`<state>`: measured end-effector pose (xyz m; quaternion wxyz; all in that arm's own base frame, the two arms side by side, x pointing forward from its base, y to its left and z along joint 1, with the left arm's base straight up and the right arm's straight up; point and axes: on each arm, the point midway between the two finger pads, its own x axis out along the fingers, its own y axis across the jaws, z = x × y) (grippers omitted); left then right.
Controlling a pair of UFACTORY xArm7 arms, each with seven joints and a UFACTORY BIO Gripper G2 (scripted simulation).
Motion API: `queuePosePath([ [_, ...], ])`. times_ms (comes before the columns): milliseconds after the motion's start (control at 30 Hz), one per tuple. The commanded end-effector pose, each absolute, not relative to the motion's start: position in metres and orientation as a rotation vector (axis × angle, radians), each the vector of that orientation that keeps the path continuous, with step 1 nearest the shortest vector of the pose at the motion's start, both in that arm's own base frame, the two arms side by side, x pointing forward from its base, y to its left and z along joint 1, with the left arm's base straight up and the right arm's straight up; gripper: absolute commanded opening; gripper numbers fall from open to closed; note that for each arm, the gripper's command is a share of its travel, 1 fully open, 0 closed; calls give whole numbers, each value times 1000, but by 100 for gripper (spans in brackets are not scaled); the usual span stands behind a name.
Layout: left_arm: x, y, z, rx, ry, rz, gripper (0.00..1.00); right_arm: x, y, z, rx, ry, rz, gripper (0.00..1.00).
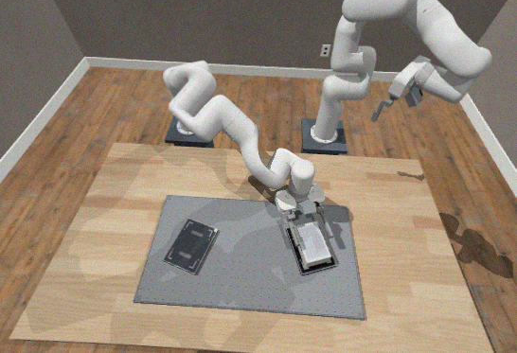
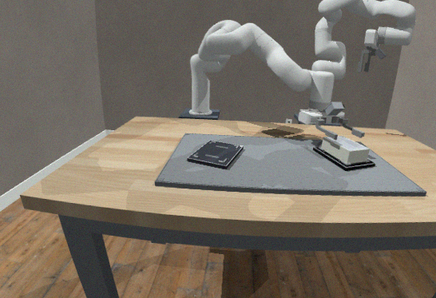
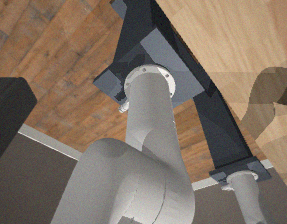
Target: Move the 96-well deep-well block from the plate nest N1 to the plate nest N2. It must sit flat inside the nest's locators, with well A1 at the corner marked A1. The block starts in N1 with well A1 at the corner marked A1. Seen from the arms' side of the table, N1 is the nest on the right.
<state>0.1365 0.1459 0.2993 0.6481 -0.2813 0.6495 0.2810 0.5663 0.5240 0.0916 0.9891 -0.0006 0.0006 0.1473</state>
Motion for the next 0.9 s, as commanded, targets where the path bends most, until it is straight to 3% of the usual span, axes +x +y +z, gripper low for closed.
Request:
queuePosePath([
  [0,137,146,300,-639,1475,639,100,567,525,108,4,-4,295,37],
  [867,137,146,300,-639,1475,639,100,567,525,126,4,-4,295,37],
])
